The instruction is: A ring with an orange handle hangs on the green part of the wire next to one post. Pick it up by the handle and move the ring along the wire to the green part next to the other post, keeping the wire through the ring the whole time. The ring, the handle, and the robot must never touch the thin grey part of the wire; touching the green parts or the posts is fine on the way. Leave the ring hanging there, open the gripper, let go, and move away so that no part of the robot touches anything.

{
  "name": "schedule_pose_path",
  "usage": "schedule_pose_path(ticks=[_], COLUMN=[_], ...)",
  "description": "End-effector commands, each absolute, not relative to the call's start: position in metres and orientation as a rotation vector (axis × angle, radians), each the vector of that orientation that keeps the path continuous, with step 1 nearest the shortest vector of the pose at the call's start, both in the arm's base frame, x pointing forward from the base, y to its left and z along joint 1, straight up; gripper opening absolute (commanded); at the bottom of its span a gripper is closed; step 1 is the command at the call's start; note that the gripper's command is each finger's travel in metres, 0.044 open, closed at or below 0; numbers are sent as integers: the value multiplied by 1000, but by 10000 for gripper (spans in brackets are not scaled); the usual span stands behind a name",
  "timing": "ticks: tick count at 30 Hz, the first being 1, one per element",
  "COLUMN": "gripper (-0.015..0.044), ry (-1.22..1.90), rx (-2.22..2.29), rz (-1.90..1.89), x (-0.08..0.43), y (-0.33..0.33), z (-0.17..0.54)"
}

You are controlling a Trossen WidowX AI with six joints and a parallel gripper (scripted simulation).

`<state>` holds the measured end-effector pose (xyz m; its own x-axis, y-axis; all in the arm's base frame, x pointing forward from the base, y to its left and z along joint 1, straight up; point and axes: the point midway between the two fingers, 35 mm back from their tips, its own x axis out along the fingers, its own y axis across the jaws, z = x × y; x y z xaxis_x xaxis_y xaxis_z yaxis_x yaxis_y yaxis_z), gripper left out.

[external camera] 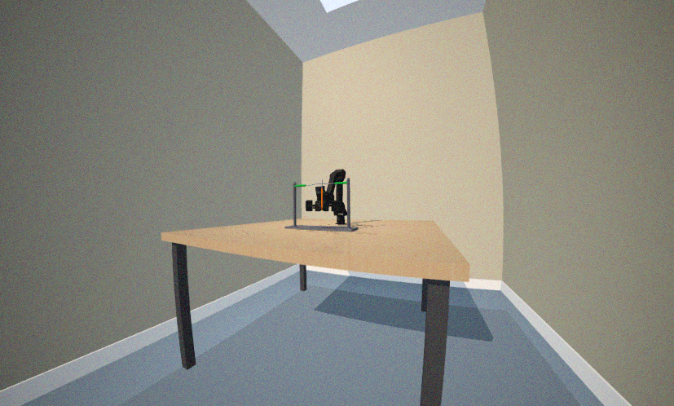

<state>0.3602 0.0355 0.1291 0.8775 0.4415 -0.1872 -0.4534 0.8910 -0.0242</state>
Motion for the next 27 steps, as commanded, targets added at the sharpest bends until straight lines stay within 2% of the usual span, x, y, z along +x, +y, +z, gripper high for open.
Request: schedule_pose_path(ticks=[1, 12, 27], gripper=[-150, -150, -150], ry=[173, 173, 178], rx=[-84, -92, -63], rz=[528, 591, 428], x=[360, 352, 344], y=[38, 47, 60], z=[131, 130, 130])
